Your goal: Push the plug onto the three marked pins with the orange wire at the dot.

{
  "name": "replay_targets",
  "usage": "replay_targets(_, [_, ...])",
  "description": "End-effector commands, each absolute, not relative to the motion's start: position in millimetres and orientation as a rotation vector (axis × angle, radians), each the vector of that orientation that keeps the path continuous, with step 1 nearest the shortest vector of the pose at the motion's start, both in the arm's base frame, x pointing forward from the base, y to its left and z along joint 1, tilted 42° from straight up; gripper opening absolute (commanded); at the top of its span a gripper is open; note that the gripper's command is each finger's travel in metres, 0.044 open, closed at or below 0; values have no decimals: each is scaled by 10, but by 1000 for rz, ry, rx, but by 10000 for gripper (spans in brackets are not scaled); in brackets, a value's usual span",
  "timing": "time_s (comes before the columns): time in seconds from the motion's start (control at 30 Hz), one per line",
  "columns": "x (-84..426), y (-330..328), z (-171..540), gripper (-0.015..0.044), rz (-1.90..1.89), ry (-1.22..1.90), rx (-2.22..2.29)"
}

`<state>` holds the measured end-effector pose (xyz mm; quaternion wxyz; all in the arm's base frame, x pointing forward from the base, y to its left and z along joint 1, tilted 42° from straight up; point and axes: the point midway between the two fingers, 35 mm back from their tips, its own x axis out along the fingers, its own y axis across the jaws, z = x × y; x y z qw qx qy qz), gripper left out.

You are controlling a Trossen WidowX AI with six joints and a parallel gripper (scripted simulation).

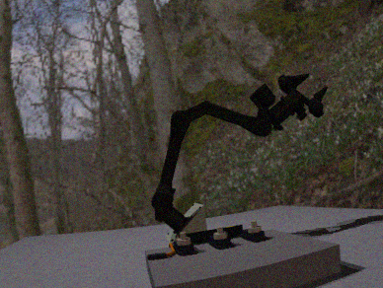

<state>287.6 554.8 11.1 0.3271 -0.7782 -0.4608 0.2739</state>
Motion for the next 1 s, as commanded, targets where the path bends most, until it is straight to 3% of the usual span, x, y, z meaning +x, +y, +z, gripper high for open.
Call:
replay_targets(0.0, [2880,5545,115,374,718,-1205,-2037])
replay_targets(0.33, [3078,5404,323,115,734,-1118,-1983])
replay_targets(0.97, [3810,4640,1184,115,722,-770,-1726])
